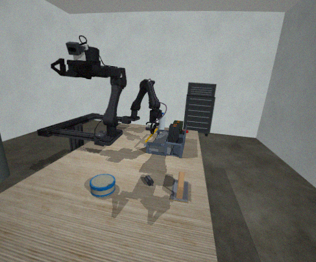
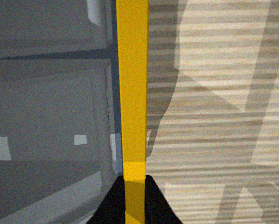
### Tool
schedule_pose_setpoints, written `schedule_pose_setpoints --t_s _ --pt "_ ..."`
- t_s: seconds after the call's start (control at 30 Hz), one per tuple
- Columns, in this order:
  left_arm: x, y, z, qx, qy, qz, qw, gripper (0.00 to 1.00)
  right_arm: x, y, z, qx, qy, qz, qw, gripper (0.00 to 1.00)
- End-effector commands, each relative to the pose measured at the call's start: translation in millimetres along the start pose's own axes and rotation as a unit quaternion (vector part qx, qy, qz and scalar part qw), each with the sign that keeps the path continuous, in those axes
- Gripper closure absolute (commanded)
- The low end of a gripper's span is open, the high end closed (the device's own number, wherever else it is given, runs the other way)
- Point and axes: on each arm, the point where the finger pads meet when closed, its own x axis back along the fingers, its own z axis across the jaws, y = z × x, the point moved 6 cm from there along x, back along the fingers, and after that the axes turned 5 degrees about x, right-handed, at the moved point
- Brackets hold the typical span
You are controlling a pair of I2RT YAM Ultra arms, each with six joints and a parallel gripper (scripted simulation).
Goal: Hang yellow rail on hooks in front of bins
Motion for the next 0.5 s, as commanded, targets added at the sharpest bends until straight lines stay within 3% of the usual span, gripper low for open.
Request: schedule_pose_setpoints --t_s 0.0,0.47 --pt "10.6 4.6 3.7 -0.004 0.012 -0.017 1.000 1.00 5.8 10.2 -6.1 -0.003 -0.013 -0.006 1.000 0.00" --pt "6.0 4.4 4.5 -0.003 0.012 -0.016 1.000 1.00 5.8 10.2 -6.1 -0.003 -0.013 -0.006 1.000 0.00"
